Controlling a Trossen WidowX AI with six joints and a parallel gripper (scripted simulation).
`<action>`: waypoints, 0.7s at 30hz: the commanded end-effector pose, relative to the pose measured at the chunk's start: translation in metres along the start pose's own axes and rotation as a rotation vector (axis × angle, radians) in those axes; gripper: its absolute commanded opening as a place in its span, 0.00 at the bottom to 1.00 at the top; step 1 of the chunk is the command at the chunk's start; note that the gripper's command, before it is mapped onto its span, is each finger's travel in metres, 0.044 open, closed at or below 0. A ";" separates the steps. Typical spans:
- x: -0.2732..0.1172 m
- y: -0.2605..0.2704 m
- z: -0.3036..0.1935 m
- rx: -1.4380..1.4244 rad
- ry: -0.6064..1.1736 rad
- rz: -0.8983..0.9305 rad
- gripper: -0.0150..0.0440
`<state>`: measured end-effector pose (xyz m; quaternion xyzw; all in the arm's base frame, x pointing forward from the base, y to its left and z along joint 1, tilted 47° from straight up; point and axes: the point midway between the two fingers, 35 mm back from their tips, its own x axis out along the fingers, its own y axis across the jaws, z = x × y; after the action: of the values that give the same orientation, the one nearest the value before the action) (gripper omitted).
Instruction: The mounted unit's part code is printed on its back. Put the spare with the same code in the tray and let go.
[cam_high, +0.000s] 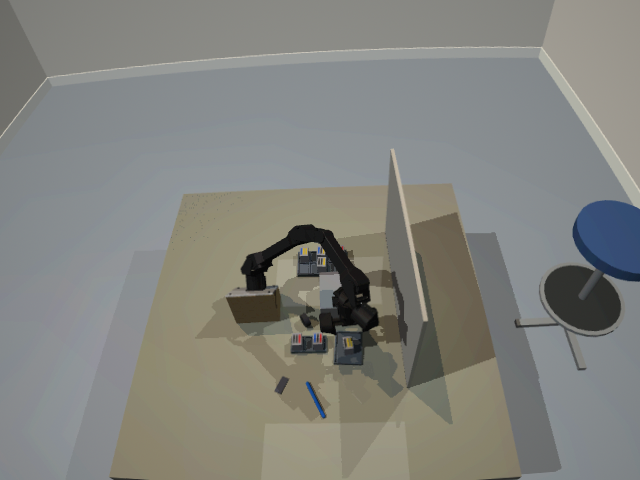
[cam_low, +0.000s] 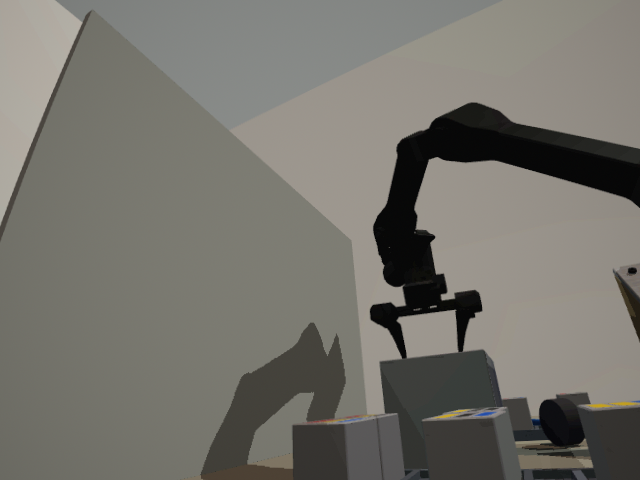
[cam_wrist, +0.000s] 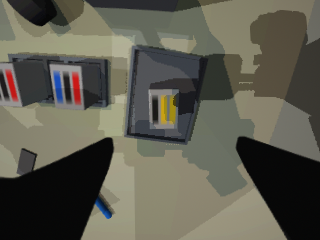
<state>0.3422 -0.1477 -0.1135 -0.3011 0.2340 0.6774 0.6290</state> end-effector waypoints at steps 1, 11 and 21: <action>-0.012 0.003 0.002 -0.003 -0.003 0.013 1.00; -0.011 0.000 0.000 -0.001 0.006 -0.009 1.00; -0.011 0.000 0.000 -0.001 0.006 -0.009 1.00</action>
<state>0.3423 -0.1545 -0.1057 -0.3041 0.2334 0.6756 0.6297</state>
